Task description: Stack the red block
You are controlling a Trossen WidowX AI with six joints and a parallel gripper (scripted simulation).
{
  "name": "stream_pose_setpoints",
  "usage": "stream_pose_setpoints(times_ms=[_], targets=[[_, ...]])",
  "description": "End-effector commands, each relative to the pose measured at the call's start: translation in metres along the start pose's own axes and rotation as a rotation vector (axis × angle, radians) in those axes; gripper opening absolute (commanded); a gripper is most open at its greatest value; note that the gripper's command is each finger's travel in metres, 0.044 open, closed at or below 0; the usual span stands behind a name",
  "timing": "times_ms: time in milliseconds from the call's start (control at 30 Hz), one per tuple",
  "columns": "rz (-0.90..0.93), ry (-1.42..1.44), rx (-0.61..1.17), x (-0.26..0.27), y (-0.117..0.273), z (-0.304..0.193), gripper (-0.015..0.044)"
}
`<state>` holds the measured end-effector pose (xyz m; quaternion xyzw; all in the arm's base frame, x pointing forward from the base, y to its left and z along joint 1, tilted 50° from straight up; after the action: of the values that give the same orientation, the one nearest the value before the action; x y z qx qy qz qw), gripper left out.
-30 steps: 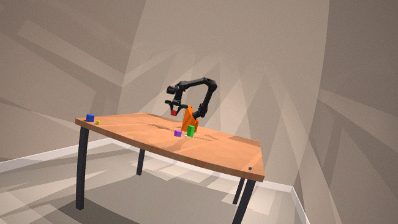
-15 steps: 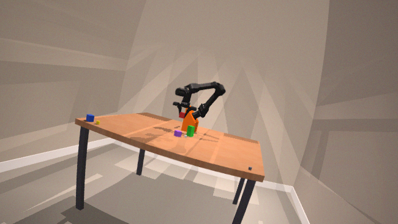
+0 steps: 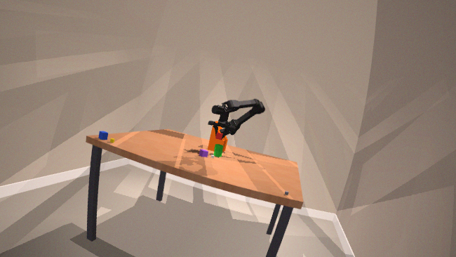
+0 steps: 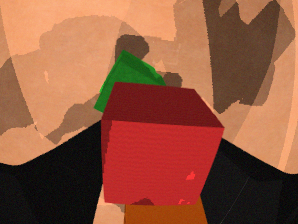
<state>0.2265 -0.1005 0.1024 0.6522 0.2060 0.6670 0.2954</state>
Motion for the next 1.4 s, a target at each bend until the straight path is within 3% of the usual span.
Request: stream_pose_setpoints(times_ms=[0, 533, 1367], targets=[[0.01, -0.003, -0.001, 0.013, -0.002, -0.002, 0.0], [0.012, -0.002, -0.002, 0.011, -0.038, -0.003, 0.0], [0.012, -0.002, -0.002, 0.011, -0.039, -0.003, 0.0]])
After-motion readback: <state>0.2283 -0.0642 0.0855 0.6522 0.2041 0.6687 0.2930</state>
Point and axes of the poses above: the point midway between the two fingers, 35 mm back from their tips, its own y axis back along the fingers, its own x axis across the jaws, z = x × y, the point moved 9 cm from there along y, back along the fingers, and after that the axes turned 3 degrees about y, right-handed, at the moved point
